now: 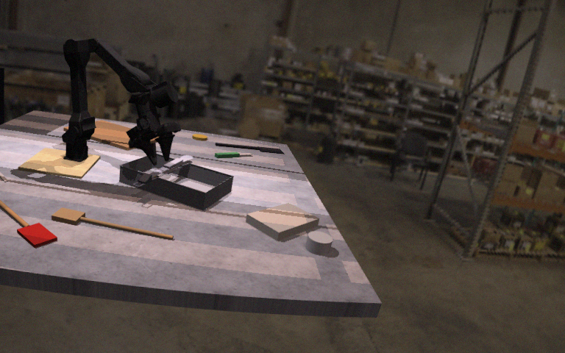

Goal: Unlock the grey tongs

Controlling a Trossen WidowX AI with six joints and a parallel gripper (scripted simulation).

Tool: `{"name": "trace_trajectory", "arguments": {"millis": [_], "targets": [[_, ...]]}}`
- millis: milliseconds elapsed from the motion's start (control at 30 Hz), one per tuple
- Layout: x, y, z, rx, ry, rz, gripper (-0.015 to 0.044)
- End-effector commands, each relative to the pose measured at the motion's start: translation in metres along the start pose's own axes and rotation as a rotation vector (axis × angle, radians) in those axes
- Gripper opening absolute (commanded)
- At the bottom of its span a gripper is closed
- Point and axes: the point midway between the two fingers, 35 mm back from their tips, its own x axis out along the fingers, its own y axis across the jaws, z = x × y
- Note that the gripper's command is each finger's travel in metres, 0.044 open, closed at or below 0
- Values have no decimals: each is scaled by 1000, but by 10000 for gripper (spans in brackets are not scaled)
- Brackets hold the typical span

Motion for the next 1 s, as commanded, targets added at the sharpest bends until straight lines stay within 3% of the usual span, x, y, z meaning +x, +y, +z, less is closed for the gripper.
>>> {"name": "trace_trajectory", "arguments": {"millis": [0,967], "targets": [[9,-2,0,-2,-4,-7,260],[56,-4,1,-2,-4,-5,260]]}}
